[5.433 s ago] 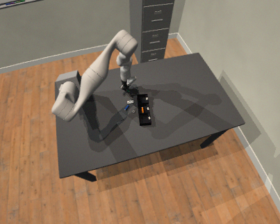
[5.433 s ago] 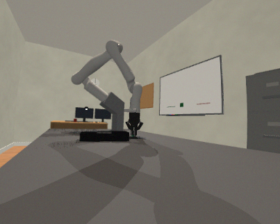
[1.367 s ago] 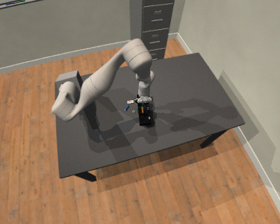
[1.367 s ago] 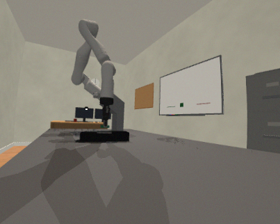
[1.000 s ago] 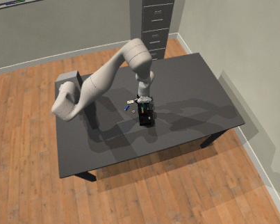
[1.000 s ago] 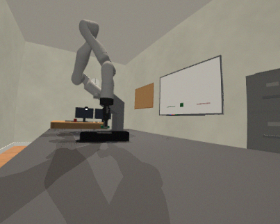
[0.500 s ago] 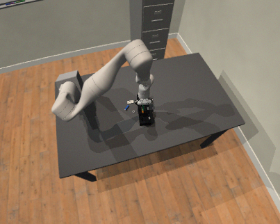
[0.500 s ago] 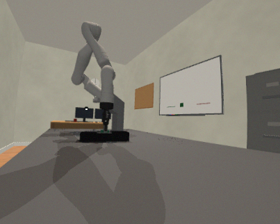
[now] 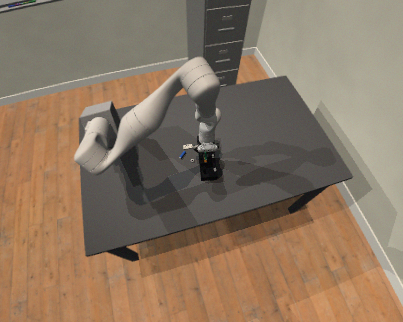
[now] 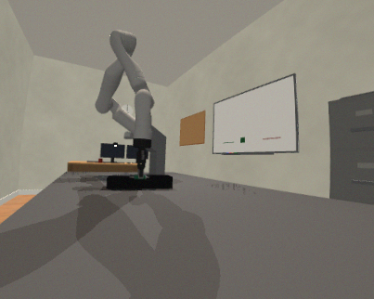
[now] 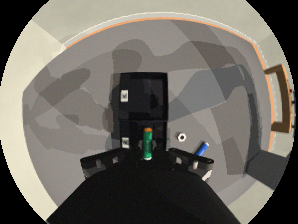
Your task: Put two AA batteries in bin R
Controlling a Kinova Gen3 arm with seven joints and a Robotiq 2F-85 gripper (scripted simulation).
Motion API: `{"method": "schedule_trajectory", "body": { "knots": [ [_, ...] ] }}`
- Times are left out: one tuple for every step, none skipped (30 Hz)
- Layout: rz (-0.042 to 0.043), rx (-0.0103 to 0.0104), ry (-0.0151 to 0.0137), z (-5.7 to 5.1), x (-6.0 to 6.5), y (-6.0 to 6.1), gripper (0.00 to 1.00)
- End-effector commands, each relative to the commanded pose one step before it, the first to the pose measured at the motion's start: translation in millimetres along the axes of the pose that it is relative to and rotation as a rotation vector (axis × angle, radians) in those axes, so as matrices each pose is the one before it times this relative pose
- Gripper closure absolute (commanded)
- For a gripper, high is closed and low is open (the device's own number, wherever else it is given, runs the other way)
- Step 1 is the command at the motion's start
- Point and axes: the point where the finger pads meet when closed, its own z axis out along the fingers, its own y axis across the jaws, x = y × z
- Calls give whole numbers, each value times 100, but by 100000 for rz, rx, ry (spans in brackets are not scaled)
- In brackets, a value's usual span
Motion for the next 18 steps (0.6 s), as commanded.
{"method": "schedule_trajectory", "body": {
  "knots": [
    [330,-11,-107,16,46,33,91],
    [0,0,0,0,9,1,91],
    [0,0,0,0,0,0,71],
    [0,0,0,0,0,0,71],
    [0,0,0,0,0,0,71],
    [0,0,0,0,0,0,71],
    [0,0,0,0,0,0,71],
    [0,0,0,0,0,0,71],
    [0,0,0,0,0,0,71],
    [0,0,0,0,0,0,71],
    [0,0,0,0,0,0,71],
    [0,0,0,0,0,0,71],
    [0,0,0,0,0,0,71],
    [0,0,0,0,0,0,71],
    [0,0,0,0,0,0,71],
    [0,0,0,0,0,0,71],
    [0,0,0,0,0,0,71],
    [0,0,0,0,0,0,71]
  ]
}}
